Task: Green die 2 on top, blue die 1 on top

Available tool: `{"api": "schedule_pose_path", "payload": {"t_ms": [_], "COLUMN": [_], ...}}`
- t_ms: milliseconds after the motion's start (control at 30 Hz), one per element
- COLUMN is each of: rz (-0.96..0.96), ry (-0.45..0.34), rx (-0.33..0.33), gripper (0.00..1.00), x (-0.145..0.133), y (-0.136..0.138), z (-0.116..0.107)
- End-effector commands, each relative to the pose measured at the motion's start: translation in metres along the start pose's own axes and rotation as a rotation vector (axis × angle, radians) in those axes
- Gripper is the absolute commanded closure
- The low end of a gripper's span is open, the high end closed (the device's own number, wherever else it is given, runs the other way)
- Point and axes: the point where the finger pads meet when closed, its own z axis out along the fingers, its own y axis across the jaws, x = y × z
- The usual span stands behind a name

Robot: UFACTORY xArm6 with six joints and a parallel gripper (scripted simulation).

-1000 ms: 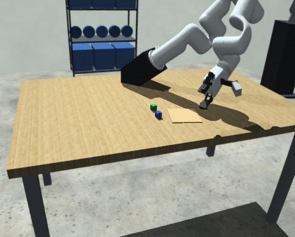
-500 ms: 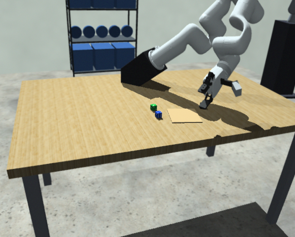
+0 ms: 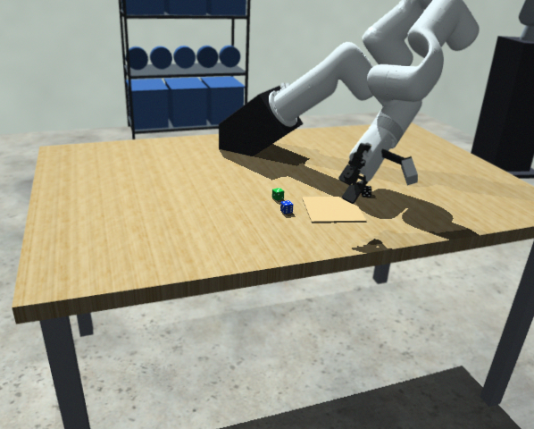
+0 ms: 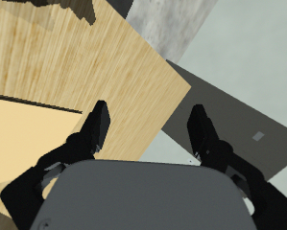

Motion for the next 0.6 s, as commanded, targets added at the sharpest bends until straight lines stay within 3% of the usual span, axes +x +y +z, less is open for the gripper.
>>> {"api": "schedule_pose_path", "payload": {"t_ms": [0, 67, 133, 167, 200, 233, 300, 333, 367, 400, 467, 567], "rz": [-0.032, -0.072, -0.072, -0.086, -0.088, -0.098, -0.1, -0.11, -0.11, -0.115, -0.117, -0.118], "ry": [0.002, 0.0, 0.0, 0.002, 0.003, 0.008, 0.01, 0.02, 0.02, 0.032, 0.047, 0.052], "rx": [0.077, 0.199, 0.199, 0.257, 0.264, 0.314, 0.331, 0.398, 0.398, 0.455, 0.509, 0.525], "gripper": [0.0, 0.0, 0.0, 0.0, 0.0, 0.0, 0.0, 0.0, 0.0, 0.0, 0.0, 0.0], "x": [-0.005, -0.025, -0.025, -0.035, -0.036, -0.045, -0.048, -0.06, -0.06, -0.07, -0.08, -0.083], "y": [-0.002, -0.009, -0.009, -0.012, -0.012, -0.014, -0.015, -0.017, -0.017, -0.018, -0.019, -0.019], "z": [0.01, 0.019, 0.019, 0.022, 0.022, 0.023, 0.023, 0.023, 0.023, 0.022, 0.02, 0.019]}}
